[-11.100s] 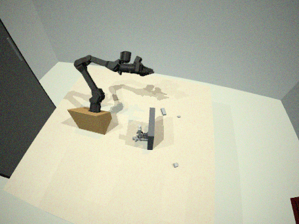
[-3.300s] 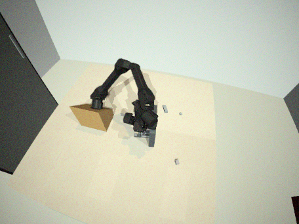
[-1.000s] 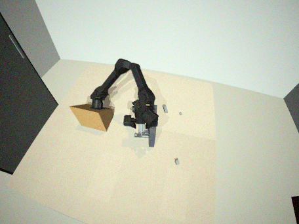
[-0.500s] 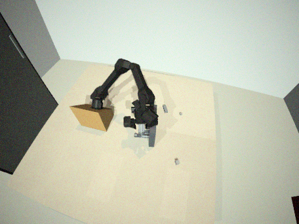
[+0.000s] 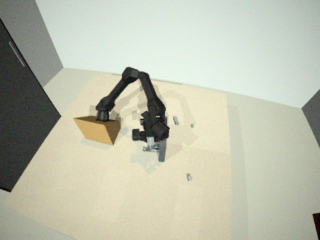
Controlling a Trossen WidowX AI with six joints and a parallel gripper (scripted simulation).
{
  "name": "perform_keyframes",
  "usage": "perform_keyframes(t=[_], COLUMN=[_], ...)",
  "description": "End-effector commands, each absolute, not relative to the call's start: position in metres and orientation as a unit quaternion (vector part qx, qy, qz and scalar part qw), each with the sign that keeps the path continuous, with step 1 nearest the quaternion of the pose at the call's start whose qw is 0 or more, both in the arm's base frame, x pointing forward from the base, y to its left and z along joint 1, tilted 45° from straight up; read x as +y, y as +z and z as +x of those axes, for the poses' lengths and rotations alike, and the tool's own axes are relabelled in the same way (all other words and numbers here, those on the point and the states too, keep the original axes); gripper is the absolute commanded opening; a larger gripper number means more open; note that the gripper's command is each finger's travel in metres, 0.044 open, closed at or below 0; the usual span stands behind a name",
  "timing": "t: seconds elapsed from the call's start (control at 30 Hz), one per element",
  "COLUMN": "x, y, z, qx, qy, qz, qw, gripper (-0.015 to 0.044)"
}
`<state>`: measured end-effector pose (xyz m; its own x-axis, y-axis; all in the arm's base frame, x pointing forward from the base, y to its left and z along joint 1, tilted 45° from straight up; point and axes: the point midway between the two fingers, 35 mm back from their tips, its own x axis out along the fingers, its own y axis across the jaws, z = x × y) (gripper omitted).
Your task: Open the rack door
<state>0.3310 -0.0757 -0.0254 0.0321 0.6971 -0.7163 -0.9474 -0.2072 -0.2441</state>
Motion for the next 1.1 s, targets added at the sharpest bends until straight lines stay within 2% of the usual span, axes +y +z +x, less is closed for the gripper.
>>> perform_keyframes(t=[0.0, 0.7, 1.07], x=[-0.076, -0.076, -0.0746], y=[-0.025, -0.025, -0.024], z=[0.3314, 0.3314, 0.3257], qx=[0.161, 0.161, 0.216], qy=[0.676, 0.676, 0.66], qz=[-0.384, -0.384, -0.333], qw=[0.608, 0.608, 0.638], gripper=[0.0157, 0.0019, 0.0019])
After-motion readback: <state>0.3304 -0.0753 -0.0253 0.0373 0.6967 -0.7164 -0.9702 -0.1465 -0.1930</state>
